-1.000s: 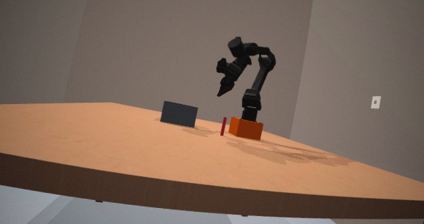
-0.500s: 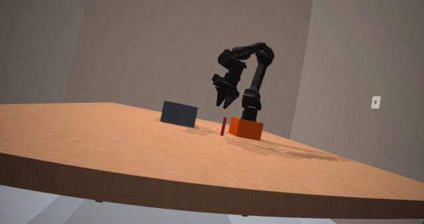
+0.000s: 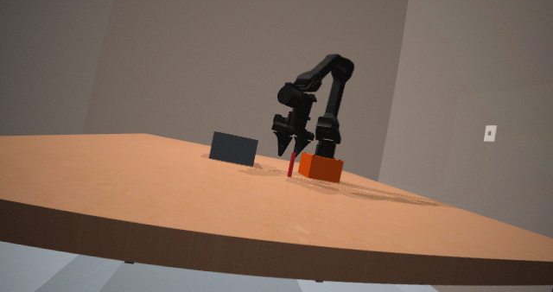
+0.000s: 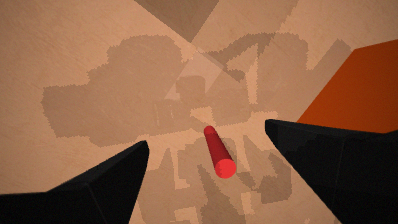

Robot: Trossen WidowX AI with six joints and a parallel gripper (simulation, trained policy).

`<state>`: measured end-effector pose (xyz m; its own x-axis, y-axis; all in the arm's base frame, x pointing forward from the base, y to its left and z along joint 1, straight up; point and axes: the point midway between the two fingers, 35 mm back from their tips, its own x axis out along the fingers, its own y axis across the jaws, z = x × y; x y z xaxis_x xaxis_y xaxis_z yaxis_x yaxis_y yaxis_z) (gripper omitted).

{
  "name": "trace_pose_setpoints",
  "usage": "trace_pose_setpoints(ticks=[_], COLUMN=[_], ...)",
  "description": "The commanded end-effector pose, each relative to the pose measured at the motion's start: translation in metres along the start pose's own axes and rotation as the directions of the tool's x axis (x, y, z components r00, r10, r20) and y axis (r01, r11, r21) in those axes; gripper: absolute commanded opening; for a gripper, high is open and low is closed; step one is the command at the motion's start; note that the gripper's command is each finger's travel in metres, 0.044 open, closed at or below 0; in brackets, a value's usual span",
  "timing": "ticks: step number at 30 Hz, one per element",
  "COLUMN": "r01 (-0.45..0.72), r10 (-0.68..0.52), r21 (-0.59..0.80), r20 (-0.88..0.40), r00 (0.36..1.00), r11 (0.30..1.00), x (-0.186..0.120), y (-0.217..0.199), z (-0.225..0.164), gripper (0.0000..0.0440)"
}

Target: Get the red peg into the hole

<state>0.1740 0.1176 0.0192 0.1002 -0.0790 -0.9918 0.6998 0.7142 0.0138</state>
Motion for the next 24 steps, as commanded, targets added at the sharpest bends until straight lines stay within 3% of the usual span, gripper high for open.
trace_pose_setpoints(ticks=[1, 5, 7, 23, 24], r01=[-0.006, -0.011, -0.007, 0.044, 0.034], r10=[0.007, 0.012, 0.009, -0.026, -0.018], r21=[0.031, 0.063, 0.076, 0.133, 0.127], r20=[-0.009, -0.016, -0.023, -0.131, -0.120], r00=[1.000, 1.000, 1.000, 0.991, 0.993], r11=[0.999, 0.998, 0.997, 0.990, 0.991], x=[0.011, 0.022, 0.027, 0.035, 0.033], y=[0.000, 0.000, -0.002, -0.004, -0.002], z=[-0.003, -0.007, -0.010, -0.014, -0.012], gripper=[0.0440, 0.0433, 0.0402, 0.0000, 0.0000])
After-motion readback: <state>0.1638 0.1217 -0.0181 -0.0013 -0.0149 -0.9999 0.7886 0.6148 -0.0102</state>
